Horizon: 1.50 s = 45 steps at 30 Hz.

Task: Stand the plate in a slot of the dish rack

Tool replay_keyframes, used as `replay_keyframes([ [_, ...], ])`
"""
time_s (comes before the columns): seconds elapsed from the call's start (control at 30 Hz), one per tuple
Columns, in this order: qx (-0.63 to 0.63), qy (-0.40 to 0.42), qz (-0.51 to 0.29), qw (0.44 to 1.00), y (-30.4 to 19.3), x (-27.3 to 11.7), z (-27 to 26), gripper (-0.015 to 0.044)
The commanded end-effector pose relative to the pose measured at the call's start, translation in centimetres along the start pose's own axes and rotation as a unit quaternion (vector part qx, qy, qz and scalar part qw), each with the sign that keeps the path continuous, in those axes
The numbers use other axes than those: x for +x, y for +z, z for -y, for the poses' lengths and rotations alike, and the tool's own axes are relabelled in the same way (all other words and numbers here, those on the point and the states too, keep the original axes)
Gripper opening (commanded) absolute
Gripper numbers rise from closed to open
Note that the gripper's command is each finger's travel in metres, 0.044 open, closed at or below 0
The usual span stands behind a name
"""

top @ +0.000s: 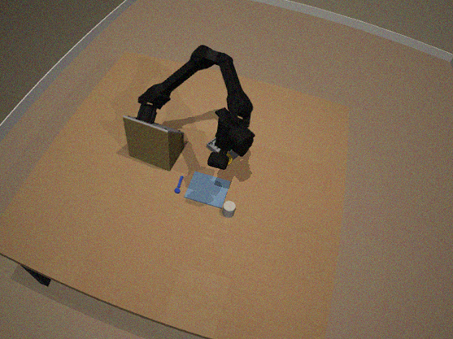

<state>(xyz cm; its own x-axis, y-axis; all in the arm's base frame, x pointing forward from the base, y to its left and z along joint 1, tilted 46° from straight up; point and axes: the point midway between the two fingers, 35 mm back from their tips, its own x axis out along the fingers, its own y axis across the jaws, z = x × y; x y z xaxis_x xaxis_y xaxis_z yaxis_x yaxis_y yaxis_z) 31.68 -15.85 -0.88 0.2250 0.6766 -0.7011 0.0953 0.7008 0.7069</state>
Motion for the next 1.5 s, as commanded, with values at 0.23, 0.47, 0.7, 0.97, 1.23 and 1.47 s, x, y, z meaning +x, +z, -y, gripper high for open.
replay_keyframes([
  [0.23,0.164,-0.004,-0.002,0.986,-0.5,-0.7,-4.9,0.0],
  [0.47,0.281,-0.006,-0.002,0.96,-1.3,-1.0,-8.2,0.0],
  [0.7,0.394,-0.007,-0.001,0.919,-2.3,-1.1,-11.3,0.0],
  [0.97,0.516,-0.006,0.0,0.856,-4.0,-1.1,-14.6,0.0],
  [1.23,0.629,-0.005,0.0,0.778,-5.9,-1.0,-17.5,0.0],
  [1.47,0.717,-0.004,-0.002,0.697,-7.9,-0.7,-19.8,0.0],
])
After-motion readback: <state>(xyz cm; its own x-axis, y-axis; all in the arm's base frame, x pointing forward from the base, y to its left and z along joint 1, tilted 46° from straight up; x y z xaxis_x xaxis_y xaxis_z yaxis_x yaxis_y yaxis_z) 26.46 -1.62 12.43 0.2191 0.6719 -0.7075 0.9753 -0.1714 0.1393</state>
